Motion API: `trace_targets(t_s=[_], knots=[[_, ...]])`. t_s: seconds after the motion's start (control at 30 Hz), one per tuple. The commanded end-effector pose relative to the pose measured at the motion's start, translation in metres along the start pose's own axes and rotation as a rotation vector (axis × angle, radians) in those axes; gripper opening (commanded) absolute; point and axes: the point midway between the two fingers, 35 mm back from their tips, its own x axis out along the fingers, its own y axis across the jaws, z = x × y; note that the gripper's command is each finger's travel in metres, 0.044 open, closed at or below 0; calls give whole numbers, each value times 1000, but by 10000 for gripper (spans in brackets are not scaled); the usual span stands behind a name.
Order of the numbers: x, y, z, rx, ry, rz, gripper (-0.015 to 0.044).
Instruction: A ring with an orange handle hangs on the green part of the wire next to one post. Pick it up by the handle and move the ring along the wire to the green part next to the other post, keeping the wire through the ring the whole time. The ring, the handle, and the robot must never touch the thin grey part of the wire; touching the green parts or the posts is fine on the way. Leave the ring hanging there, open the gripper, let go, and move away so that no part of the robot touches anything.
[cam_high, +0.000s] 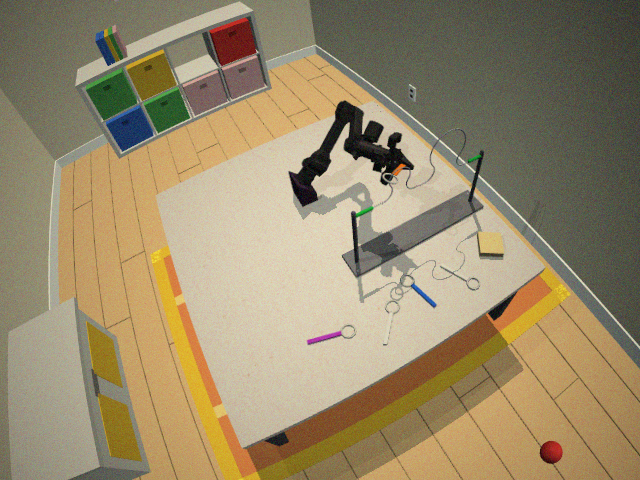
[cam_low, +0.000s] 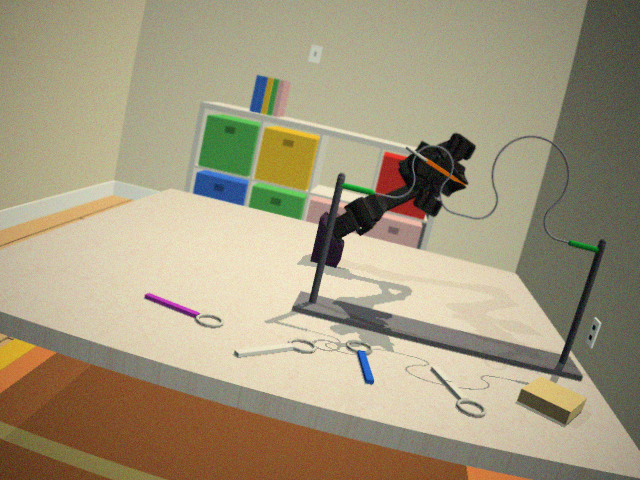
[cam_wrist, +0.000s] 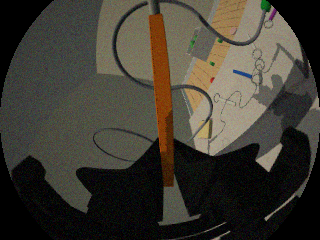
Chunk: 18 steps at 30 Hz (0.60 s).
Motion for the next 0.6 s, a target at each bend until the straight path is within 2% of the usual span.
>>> trace_targets(t_s=[0.0, 0.57], knots=[[0, 4, 1, 74, -12, 38, -150], [0, 28, 6, 411, -54, 228, -150]])
